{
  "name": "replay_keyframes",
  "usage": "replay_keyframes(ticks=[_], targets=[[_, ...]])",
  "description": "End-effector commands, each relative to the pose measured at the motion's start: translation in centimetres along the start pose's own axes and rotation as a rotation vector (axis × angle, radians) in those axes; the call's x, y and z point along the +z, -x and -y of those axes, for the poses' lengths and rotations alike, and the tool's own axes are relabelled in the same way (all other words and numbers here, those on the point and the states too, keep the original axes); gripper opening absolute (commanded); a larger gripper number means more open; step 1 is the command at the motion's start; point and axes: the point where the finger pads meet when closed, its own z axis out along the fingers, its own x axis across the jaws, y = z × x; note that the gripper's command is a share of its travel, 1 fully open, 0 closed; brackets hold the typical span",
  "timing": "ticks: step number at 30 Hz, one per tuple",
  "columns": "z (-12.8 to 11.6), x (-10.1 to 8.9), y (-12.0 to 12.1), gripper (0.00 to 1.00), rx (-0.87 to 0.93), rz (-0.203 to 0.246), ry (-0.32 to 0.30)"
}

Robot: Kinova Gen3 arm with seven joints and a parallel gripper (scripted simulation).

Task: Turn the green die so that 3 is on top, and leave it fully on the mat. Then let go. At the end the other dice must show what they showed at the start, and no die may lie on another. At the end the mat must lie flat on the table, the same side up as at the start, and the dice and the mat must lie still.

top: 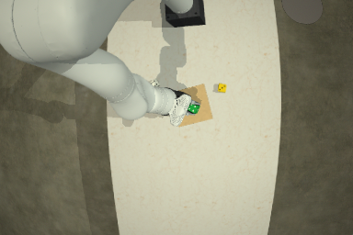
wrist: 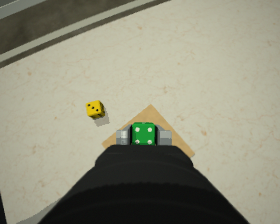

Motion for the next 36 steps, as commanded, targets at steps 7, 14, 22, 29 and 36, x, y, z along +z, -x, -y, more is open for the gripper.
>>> replay_keyframes(ticks=[7,14,22,29,36], targets=[[-1.42,-0.46,-0.84,0.57,0.029,-0.013,-0.093],[-1.44,-0.51,-0.86,0.57,0.028,-0.014,-0.208],[-1.49,-0.44,-0.88,0.57,0.026,-0.02,-0.376],[-1.53,-0.36,-0.89,0.57,0.024,-0.023,-0.503],[-1.58,-0.36,-0.93,0.57,0.023,-0.028,-0.665]])
